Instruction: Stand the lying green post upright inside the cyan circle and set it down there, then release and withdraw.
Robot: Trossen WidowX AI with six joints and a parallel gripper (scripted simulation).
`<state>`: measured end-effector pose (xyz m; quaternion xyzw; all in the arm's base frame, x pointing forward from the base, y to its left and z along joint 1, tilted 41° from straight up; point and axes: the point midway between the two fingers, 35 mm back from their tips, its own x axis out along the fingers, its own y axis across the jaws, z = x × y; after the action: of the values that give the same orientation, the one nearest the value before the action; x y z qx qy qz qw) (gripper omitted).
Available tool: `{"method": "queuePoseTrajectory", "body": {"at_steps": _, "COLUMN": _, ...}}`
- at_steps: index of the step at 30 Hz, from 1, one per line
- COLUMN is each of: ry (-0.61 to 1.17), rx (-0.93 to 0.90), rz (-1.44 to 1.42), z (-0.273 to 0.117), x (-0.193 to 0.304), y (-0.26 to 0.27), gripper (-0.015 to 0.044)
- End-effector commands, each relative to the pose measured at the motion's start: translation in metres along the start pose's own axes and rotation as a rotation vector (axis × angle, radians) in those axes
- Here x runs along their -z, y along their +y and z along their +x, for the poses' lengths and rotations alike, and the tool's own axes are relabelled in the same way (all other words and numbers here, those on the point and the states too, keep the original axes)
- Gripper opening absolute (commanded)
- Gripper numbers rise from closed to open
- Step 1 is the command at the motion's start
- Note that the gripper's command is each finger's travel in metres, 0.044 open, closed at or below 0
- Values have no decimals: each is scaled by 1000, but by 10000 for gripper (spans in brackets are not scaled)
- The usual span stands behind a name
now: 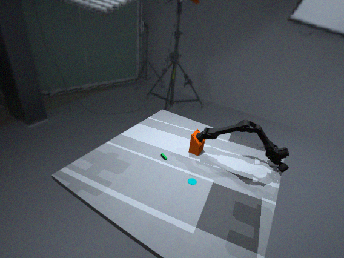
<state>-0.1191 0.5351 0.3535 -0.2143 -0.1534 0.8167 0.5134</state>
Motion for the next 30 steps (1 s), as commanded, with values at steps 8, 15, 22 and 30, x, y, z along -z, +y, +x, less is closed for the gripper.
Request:
{"method": "queuePoseTrajectory", "body": {"at_steps": 8, "ry": 75, "rx": 125, "rz": 124, "z": -34, "x": 36, "y": -59, "gripper": 233}}
{"method": "queuePoseTrajectory", "body": {"at_steps": 15, "ry": 126, "rx": 204, "rz": 120, "z": -57, "x": 59, "y": -94, "gripper": 233}}
{"method": "queuePoseTrajectory", "body": {"at_steps": 22, "ry": 186, "rx": 248, "rz": 56, "z": -76, "x": 82, "y": -115, "gripper": 233}}
{"method": "queuePoseTrajectory", "body": {"at_steps": 30, "ry": 258, "rx": 291, "rz": -15, "z": -100, "x": 107, "y": -136, "gripper": 233}}
